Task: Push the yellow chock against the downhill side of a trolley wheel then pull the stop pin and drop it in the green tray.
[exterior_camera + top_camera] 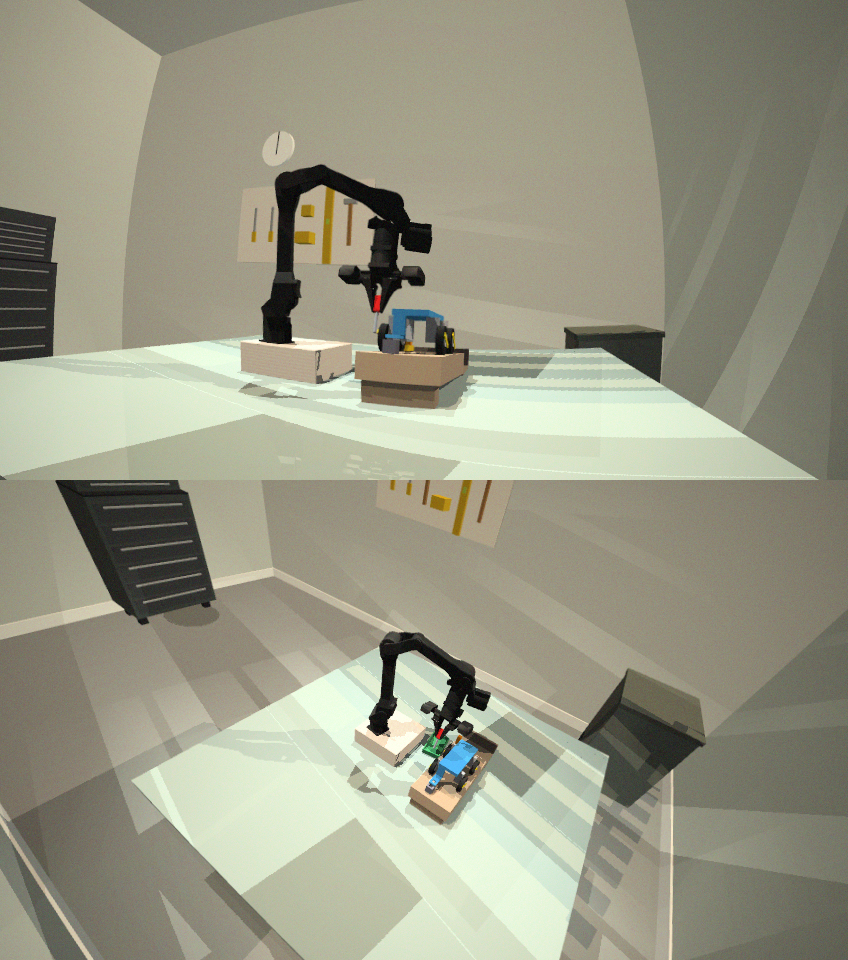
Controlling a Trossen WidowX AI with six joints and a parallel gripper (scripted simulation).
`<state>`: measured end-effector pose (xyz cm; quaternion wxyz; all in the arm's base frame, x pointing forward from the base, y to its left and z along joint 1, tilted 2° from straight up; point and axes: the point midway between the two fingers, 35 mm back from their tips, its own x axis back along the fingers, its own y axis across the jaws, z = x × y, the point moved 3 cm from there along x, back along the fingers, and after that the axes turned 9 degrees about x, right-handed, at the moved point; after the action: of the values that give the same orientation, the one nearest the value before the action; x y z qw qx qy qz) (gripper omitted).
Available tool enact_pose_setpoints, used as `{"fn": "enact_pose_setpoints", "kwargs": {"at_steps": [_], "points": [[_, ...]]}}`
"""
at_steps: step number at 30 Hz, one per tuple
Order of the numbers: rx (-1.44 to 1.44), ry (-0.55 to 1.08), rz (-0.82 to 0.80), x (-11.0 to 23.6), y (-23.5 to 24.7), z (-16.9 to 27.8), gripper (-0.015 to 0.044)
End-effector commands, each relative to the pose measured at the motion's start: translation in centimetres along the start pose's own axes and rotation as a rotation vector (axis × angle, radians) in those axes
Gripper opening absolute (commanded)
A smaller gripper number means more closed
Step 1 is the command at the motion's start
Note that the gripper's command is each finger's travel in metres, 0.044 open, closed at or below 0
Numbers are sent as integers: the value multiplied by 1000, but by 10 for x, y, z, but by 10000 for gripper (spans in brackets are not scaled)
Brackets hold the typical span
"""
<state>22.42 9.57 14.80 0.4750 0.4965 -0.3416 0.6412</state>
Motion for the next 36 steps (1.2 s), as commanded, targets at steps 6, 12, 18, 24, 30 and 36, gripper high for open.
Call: {"fn": "enact_pose_setpoints", "kwargs": {"at_steps": [6,12,18,24,30,36], "points": [[-2,-6,-3,5,-4,-34,0],[-2,-8,-3,8,-7,-60,0],[-2,-11,-3,11,-9,-84,0],[-2,-12,-3,13,-10,-97,0],[102,-29,9,13,-9,-96,0],[294,-56,36,13,-8,-94,0]]}}
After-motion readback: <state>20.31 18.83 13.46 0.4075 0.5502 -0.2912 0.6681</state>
